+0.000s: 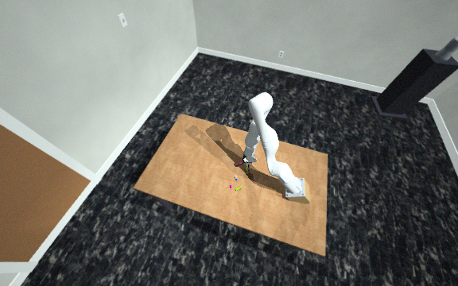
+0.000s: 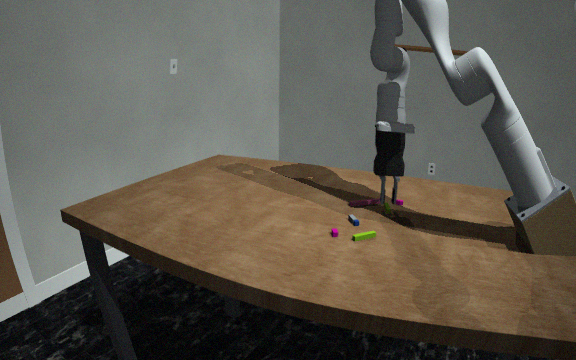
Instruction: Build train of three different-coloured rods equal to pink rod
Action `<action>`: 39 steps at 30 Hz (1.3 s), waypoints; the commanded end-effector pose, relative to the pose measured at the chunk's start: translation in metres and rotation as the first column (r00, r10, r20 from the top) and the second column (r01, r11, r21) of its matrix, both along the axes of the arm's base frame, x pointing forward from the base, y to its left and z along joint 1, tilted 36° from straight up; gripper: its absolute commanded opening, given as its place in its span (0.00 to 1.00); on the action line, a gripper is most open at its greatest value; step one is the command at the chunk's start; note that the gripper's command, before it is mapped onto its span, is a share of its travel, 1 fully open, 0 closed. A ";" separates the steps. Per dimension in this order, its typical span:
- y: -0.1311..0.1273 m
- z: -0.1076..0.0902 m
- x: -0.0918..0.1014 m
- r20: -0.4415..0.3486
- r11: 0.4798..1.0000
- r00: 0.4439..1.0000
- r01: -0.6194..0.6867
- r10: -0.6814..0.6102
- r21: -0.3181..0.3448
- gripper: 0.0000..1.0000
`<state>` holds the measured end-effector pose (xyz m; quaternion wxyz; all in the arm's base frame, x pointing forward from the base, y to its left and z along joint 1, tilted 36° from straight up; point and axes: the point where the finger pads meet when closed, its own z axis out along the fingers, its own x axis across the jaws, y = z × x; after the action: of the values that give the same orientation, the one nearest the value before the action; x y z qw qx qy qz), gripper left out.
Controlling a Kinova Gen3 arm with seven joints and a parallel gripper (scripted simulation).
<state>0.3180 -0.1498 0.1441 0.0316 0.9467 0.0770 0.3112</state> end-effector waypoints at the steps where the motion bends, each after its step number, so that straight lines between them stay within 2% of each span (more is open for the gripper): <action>1: 0.000 0.000 0.000 0.000 1.000 1.000 0.000 0.000 0.000 0.54; 26: 0.000 -0.001 0.001 0.000 1.000 1.000 0.000 0.000 0.000 0.54; 39: 0.000 -0.011 0.008 0.000 1.000 1.000 0.000 0.000 0.000 0.54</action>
<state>0.3224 -0.1568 0.1349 0.0359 0.9473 0.0682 0.3110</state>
